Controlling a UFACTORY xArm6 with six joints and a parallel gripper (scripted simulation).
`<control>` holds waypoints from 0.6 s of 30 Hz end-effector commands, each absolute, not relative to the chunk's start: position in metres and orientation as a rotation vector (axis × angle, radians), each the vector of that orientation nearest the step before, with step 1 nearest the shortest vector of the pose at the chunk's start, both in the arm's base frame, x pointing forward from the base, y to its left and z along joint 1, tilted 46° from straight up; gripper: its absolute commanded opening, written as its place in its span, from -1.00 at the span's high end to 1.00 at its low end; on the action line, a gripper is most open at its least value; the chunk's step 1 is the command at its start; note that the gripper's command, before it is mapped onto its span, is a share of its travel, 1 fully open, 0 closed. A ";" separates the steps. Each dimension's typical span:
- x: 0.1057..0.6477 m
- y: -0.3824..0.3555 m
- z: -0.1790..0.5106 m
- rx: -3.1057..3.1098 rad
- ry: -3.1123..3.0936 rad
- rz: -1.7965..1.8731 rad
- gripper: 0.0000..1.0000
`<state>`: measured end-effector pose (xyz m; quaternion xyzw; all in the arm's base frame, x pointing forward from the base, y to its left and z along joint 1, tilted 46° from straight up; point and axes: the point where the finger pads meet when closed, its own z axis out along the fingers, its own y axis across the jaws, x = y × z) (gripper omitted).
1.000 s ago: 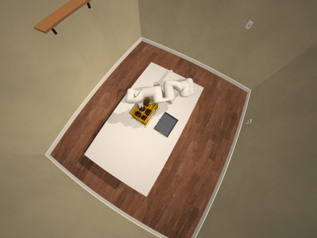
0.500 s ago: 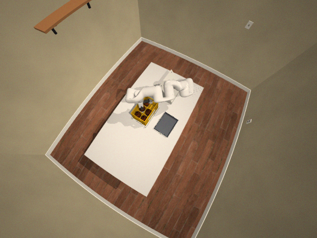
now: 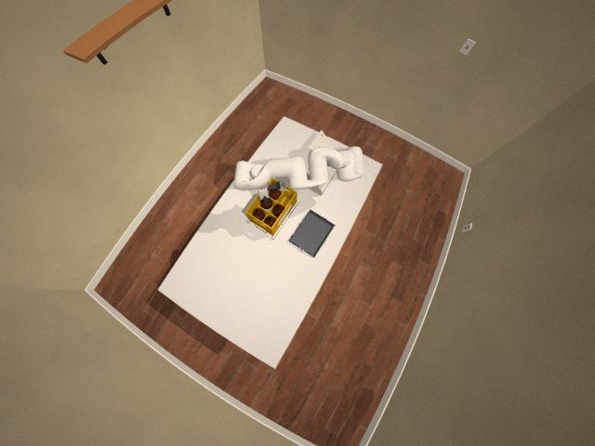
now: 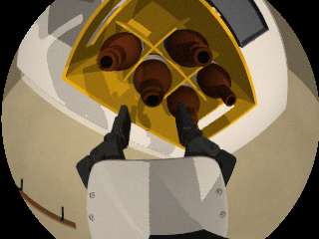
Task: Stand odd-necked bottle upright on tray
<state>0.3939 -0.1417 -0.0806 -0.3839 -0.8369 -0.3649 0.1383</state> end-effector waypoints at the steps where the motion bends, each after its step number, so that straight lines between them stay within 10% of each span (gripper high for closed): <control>1: 0.394 -0.153 -0.069 -1.112 -2.423 -1.056 -0.30; 18: 0.393 -0.169 -0.055 -1.112 -2.423 -1.056 -0.30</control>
